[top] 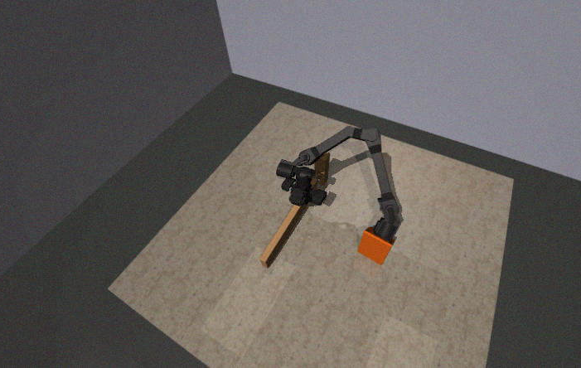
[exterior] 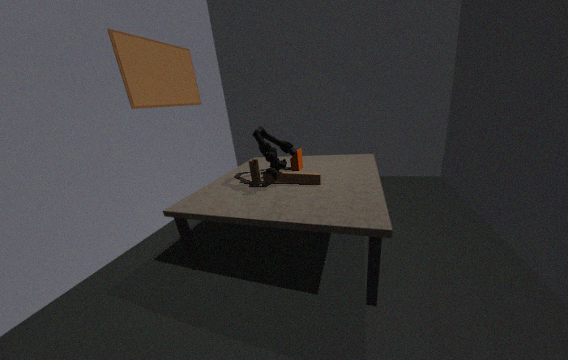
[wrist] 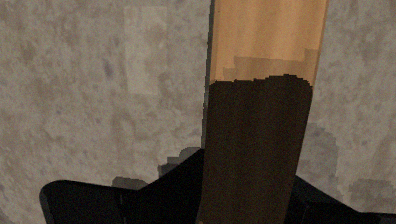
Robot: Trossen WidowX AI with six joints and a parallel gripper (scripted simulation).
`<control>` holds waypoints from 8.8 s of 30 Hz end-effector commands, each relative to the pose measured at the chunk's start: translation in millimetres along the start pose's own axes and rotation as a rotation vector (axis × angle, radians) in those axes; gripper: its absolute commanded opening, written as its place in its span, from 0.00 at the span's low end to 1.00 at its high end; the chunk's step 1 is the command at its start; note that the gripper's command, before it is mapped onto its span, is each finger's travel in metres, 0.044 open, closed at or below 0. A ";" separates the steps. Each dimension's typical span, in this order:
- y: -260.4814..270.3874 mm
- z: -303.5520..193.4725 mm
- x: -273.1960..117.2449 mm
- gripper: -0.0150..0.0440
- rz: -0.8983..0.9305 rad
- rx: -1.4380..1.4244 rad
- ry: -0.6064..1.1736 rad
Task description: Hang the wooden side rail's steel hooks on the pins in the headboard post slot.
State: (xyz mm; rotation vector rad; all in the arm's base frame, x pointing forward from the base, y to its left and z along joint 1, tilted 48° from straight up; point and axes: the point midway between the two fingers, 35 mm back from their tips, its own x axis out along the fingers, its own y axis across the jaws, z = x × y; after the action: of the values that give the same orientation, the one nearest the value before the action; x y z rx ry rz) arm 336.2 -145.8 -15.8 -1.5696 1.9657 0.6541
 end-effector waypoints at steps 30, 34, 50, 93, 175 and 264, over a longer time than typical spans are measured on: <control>-1.9 -3.7 -3.1 0.25 -0.009 -0.001 -0.001; -1.4 -4.2 -2.7 0.25 -0.009 -0.001 -0.001; -1.2 -6.0 -3.0 0.25 -0.009 -0.001 0.000; -1.7 -10.7 -3.4 0.25 -0.009 -0.001 0.000; -1.8 -19.8 -3.3 0.25 -0.009 -0.001 0.000; -1.6 -29.7 -2.9 0.25 -0.008 -0.001 0.001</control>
State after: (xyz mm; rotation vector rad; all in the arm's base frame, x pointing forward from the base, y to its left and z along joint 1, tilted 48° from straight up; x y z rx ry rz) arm 332.7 -164.9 5.2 -1.5652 1.9634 0.6548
